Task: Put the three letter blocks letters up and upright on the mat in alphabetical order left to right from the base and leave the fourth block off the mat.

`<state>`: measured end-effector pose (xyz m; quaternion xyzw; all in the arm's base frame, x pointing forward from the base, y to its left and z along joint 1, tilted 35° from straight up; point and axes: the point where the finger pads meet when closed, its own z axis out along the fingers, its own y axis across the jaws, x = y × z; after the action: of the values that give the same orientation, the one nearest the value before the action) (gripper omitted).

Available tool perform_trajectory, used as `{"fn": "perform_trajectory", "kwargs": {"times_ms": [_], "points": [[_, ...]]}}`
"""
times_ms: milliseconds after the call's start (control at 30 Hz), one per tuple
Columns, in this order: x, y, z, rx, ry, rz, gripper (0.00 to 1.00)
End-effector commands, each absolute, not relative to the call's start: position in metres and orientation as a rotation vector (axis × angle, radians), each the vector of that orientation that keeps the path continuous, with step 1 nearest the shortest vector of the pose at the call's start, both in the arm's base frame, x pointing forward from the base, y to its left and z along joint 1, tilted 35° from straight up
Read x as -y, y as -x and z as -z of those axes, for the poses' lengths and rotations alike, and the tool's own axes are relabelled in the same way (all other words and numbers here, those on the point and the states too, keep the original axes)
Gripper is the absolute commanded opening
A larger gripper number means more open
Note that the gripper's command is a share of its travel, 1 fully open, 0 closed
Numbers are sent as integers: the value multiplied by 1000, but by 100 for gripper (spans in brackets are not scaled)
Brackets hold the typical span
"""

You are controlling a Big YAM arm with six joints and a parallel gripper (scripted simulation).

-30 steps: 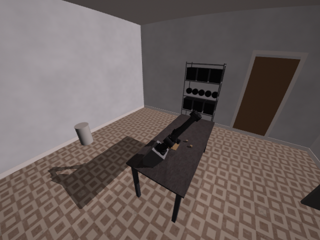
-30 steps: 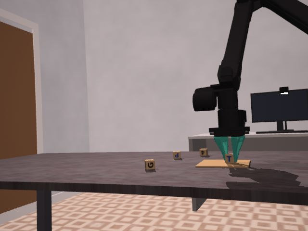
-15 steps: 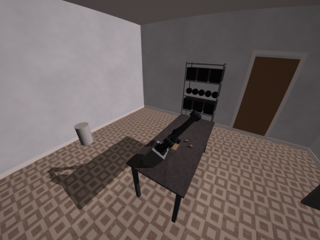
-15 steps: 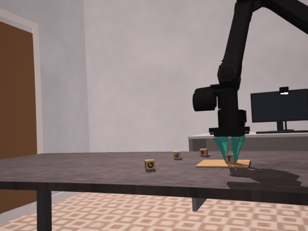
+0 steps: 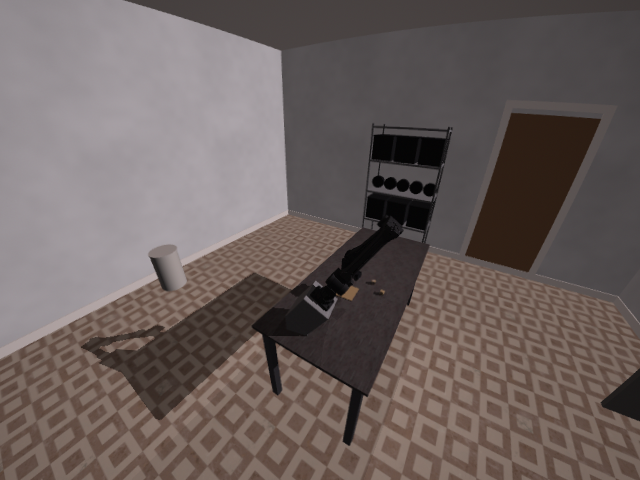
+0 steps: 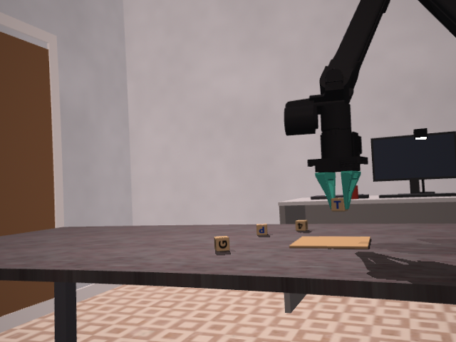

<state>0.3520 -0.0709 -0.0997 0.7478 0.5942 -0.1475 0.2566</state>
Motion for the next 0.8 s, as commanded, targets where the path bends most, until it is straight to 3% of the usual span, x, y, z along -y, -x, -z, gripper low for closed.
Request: {"fn": "perform_trajectory", "kwargs": {"times_ms": [0,600,767], "points": [[57,-368,70,-1558,-2042,349,20],[54,-358,61,-1557,-2062,388,20],[108,-376,16,-1657,-1988,395,20]]}}
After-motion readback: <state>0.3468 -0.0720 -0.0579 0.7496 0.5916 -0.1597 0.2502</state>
